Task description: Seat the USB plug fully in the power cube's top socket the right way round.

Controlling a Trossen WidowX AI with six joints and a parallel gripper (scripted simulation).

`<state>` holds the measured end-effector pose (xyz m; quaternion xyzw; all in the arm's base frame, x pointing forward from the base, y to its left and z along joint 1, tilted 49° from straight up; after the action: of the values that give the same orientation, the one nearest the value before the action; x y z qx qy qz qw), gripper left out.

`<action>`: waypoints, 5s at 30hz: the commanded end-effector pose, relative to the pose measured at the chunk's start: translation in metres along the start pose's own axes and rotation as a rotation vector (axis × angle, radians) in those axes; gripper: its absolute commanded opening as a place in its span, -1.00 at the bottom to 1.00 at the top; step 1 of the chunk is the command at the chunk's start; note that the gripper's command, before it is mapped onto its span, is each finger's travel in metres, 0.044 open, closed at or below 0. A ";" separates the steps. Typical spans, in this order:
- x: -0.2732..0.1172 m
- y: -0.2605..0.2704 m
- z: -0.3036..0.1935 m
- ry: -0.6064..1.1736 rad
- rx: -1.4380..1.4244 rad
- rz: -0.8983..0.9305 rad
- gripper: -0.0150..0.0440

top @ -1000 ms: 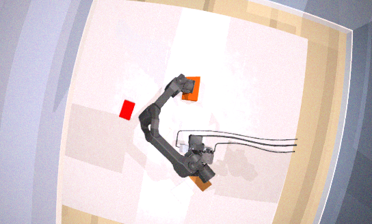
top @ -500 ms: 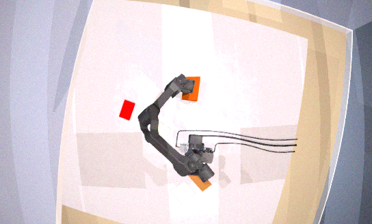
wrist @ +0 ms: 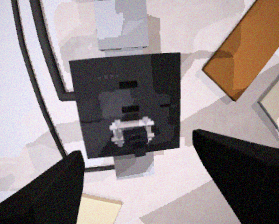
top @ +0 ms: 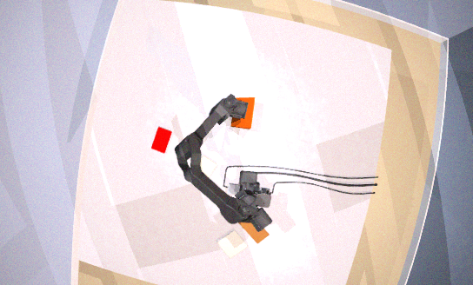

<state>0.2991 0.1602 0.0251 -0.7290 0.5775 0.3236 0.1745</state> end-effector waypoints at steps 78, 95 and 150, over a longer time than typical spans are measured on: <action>-0.029 0.000 0.000 0.001 0.028 0.000 -0.49; -0.028 0.000 0.000 0.002 0.454 -0.001 -0.49; -0.028 0.000 0.000 0.001 1.894 -0.002 -0.49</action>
<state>0.2955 0.1803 0.0438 -0.3116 0.6097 -0.2567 0.6821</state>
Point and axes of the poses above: the point midway between the two fingers, 35 mm back from their tips, its own x axis out along the fingers, its own y axis across the jaws, z = x × y, the point moved 2 cm from there along -x, back along the fingers, and after that the axes turned 8 degrees about -x, right-handed, at the moved point
